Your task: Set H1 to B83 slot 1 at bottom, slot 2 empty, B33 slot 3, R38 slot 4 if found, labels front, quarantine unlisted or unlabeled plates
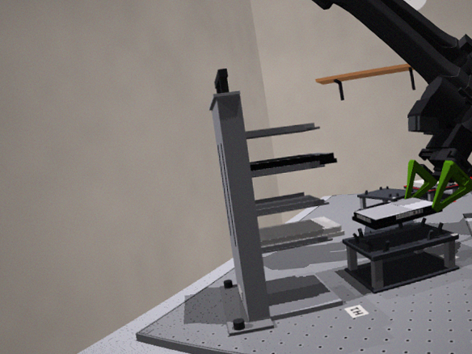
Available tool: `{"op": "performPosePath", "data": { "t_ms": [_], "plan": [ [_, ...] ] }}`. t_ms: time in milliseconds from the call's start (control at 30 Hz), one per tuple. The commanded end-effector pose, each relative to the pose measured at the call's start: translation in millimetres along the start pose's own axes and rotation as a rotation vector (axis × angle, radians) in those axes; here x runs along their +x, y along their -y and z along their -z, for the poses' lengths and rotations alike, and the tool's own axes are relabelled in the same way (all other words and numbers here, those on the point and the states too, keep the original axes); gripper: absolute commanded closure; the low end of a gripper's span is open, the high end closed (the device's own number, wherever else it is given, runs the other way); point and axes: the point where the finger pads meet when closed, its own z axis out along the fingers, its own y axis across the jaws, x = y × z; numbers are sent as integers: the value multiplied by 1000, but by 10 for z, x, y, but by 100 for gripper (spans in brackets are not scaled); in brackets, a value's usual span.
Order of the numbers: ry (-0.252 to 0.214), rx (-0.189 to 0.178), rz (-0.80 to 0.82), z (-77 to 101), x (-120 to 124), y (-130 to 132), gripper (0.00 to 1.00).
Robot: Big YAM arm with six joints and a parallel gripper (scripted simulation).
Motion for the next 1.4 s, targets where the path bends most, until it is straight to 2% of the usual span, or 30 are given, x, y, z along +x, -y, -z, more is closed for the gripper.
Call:
{"op": "performPosePath", "data": {
  "t_ms": [0,833,933,1367],
  "plan": [
    [8,9,4,-12,1,41,14],
    [13,10,1,-107,71,33,14],
    [12,3,6,-60,68,37,14],
    [8,9,4,-140,136,41,14]
  ]
}}
